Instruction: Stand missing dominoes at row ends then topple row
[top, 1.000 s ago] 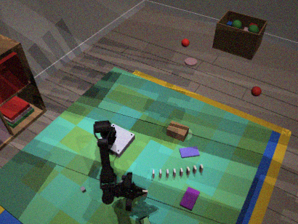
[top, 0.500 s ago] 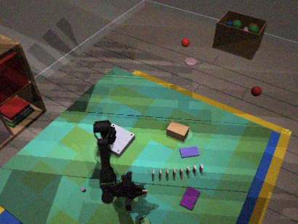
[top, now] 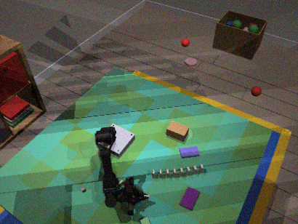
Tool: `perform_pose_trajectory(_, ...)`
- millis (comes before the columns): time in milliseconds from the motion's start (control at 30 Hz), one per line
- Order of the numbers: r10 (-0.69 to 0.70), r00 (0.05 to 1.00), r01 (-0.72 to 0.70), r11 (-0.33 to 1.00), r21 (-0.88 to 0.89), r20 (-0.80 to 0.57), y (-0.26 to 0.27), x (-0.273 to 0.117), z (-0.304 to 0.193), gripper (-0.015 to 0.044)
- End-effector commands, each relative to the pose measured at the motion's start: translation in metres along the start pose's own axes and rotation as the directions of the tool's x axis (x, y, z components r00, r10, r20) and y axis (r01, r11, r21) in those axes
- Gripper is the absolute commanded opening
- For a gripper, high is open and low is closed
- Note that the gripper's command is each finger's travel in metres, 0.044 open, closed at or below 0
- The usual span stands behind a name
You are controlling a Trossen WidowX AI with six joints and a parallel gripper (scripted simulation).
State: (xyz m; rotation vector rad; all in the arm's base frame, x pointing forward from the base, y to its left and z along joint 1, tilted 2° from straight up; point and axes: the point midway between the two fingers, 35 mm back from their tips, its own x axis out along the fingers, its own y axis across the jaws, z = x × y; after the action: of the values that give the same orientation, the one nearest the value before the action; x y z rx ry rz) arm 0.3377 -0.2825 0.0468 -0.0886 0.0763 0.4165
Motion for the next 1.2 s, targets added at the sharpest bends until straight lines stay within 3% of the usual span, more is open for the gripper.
perform_pose_trajectory(0,-0.001,1.0,0.001,1.0,0.004,-0.002,0.003,0.004,-0.013,0.0028)
perform_pose_trajectory(367,-0.001,1.0,0.001,1.0,0.004,-0.002,0.003,0.004,-0.013,0.0028)
perform_pose_trajectory(900,0.0,1.0,0.0,1.0,0.004,-0.002,0.002,0.004,-0.011,0.044)
perform_pose_trajectory(1067,0.002,1.0,-0.002,1.0,0.002,0.0,0.002,-0.001,0.035,0.044)
perform_pose_trajectory(1167,0.002,1.0,-0.002,1.0,0.002,0.0,0.002,-0.001,0.037,0.044)
